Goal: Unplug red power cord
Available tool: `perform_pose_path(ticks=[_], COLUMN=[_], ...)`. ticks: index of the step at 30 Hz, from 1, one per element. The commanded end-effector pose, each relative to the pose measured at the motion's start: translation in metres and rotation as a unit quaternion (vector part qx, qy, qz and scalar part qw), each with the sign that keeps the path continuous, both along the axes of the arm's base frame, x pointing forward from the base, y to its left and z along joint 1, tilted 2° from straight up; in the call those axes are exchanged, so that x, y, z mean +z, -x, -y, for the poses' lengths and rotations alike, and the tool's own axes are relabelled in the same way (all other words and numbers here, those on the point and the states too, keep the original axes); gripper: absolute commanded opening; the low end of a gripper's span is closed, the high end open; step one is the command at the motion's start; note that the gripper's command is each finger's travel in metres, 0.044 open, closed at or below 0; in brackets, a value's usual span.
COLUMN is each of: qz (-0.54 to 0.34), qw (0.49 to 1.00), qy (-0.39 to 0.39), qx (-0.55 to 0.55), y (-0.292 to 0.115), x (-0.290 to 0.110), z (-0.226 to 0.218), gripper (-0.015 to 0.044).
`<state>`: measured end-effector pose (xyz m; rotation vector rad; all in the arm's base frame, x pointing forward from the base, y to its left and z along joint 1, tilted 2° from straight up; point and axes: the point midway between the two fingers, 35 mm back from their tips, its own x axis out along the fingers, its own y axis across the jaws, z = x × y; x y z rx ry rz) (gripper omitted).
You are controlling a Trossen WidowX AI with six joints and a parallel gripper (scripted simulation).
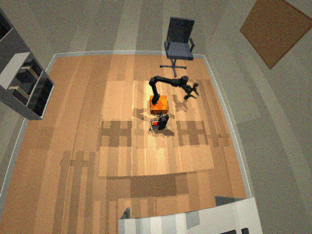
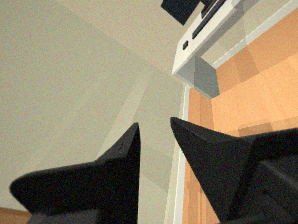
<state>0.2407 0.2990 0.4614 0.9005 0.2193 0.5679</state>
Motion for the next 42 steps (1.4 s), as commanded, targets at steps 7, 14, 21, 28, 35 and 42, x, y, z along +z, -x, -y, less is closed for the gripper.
perform_pose_path(ticks=[7, 14, 21, 28, 35, 42], qz=[-0.122, -0.213, -0.333, -0.456, -0.625, -0.705], qw=[0.979, 0.942, 0.884, 0.813, 0.681, 0.59], qy=[0.087, 0.121, 0.137, 0.135, 0.055, -0.007], qx=[-0.135, -0.23, -0.299, -0.337, -0.378, -0.394], y=[-0.109, -0.157, -0.172, -0.156, -0.111, -0.077], x=[-0.09, -0.149, -0.213, -0.271, -0.336, -0.362], z=[0.075, 0.157, 0.238, 0.304, 0.367, 0.393], gripper=[0.016, 0.016, 0.016, 0.016, 0.016, 0.016])
